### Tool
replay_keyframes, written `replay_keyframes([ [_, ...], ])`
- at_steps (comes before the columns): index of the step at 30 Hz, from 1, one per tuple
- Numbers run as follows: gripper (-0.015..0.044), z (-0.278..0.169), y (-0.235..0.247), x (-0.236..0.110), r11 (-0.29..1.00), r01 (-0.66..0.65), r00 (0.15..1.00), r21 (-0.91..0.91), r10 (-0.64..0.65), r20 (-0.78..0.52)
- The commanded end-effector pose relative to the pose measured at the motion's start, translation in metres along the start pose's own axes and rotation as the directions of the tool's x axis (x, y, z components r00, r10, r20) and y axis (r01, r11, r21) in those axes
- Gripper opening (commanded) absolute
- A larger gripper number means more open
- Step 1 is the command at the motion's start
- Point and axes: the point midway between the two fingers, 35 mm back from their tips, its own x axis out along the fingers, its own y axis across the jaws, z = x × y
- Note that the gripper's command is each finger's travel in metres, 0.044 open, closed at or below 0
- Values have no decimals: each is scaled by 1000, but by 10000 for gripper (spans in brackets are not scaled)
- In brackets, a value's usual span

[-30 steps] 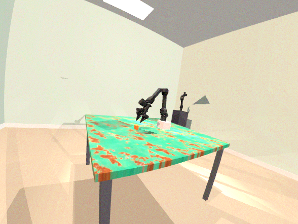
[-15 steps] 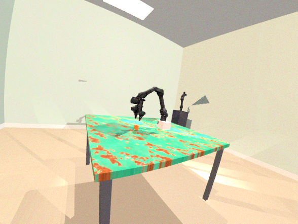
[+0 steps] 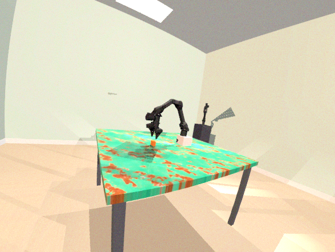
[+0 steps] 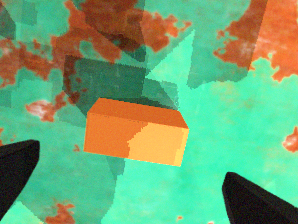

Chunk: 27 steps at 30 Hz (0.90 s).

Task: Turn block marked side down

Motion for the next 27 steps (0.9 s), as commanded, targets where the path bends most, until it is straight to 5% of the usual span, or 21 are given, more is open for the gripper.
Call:
replay_keyframes([
  [1,440,-2,1,15,1000,-5,1000,-2,5,-5],
  [27,440,-2,1,47,1000,-5,1000,-2,5,-5],
])
